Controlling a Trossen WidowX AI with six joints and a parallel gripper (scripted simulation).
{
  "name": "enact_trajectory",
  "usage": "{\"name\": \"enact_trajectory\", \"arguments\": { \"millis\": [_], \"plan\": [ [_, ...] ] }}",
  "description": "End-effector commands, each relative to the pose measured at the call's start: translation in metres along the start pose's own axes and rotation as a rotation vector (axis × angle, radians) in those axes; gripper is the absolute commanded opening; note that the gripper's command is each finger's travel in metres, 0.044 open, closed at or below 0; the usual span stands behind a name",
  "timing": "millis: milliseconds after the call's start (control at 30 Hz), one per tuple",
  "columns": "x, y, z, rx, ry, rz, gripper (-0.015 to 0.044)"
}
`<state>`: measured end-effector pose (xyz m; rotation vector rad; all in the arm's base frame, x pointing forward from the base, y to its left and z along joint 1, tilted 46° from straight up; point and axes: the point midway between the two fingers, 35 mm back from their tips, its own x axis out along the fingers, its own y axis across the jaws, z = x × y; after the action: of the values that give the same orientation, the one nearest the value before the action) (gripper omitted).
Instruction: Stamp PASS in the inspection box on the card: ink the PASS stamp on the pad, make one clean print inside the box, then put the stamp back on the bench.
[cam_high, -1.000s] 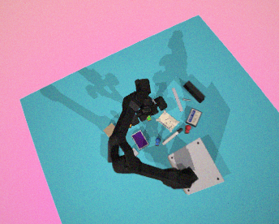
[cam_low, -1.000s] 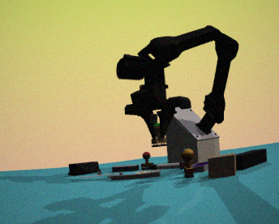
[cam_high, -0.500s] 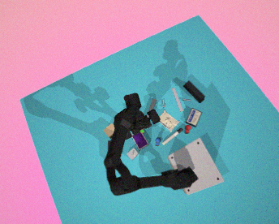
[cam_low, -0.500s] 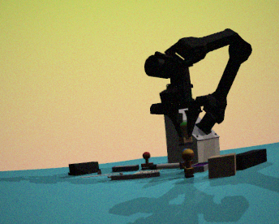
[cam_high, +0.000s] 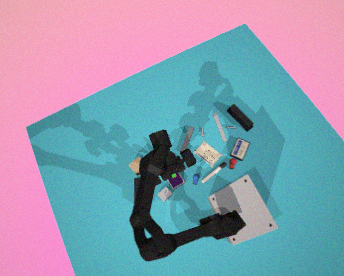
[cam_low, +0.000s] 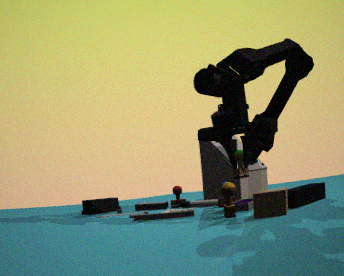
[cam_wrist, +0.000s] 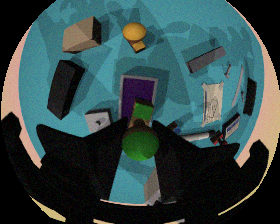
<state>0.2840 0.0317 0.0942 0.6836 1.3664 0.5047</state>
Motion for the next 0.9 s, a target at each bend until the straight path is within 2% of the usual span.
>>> {"name": "enact_trajectory", "arguments": {
  "millis": [0,867],
  "plan": [
    [0.003,0.001,-0.002,0.006,0.003,0.005,0.0000],
    [0.021,0.001,-0.002,0.003,0.002,0.004,0.0000]
  ]
}}
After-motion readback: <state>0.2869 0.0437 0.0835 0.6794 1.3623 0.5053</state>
